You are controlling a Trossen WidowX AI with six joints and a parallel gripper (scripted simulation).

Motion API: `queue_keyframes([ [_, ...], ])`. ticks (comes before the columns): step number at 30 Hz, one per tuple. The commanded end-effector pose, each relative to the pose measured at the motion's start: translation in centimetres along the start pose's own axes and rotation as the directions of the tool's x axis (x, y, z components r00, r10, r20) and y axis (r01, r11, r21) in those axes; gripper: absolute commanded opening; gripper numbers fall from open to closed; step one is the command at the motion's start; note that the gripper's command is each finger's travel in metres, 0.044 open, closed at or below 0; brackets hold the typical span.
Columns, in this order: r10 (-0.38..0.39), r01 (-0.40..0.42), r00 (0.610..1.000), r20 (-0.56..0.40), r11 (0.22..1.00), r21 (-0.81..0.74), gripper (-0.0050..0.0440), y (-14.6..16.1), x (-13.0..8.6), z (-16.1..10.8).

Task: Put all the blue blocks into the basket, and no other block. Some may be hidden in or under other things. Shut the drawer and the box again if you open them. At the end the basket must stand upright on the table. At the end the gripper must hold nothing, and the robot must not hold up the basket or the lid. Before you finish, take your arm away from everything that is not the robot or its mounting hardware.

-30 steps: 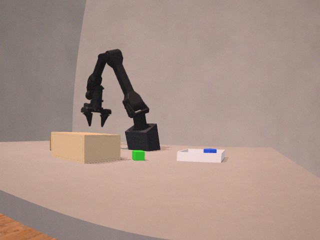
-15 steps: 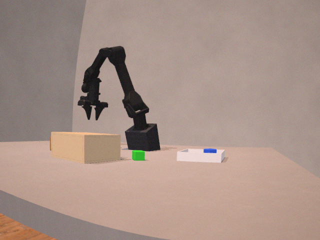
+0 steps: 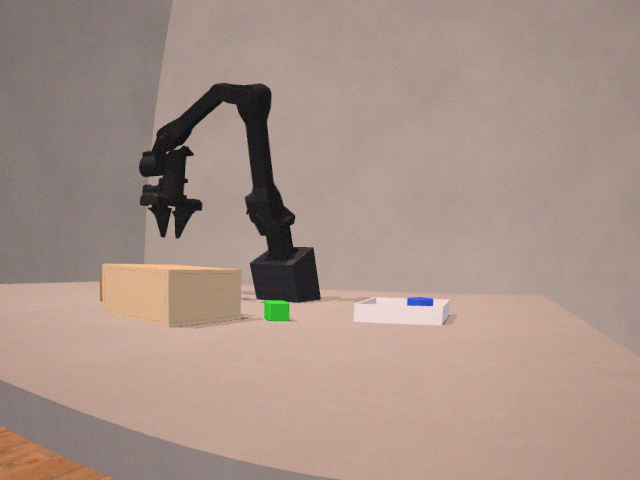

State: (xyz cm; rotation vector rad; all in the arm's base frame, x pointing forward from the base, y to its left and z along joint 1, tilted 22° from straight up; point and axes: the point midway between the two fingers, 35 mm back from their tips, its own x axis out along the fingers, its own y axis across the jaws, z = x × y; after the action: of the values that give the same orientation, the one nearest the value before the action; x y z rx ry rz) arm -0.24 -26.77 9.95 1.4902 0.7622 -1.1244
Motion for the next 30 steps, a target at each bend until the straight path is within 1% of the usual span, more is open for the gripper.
queue_keyframes([
  [1,0.004,-0.004,1.000,-0.002,0.999,-0.047,0.0265,2.9,0.0,-2.6],
  [3,0.004,-0.004,1.000,-0.002,0.999,-0.047,0.0265,4.3,0.0,-4.0],
  [4,0.004,-0.004,1.000,-0.002,0.999,-0.047,0.0265,4.5,0.0,-4.2],
  [5,0.004,-0.004,1.000,-0.002,0.995,-0.095,0.0265,5.0,0.0,-5.0],
  [8,0.004,-0.004,1.000,-0.002,0.995,-0.095,0.0265,6.8,0.0,-7.4],
  [9,0.004,-0.004,1.000,-0.002,0.990,-0.143,0.0265,7.3,0.0,-8.3],
  [11,0.004,-0.004,1.000,-0.002,0.990,-0.143,0.0265,7.3,0.0,-8.3],
  [14,0.004,-0.004,1.000,-0.002,0.990,-0.143,0.0265,8.6,0.0,-10.9],
  [20,0.004,-0.004,1.000,-0.002,0.990,-0.143,0.0265,8.6,0.0,-10.9],
  [26,0.004,-0.004,1.000,-0.002,0.990,-0.143,0.0265,8.6,4.0,-10.9],
  [28,0.004,-0.004,1.000,-0.002,0.990,-0.143,0.0265,8.6,4.0,-10.9],
  [30,0.004,-0.004,1.000,-0.002,0.990,-0.143,0.0265,8.6,5.3,-10.9],
])
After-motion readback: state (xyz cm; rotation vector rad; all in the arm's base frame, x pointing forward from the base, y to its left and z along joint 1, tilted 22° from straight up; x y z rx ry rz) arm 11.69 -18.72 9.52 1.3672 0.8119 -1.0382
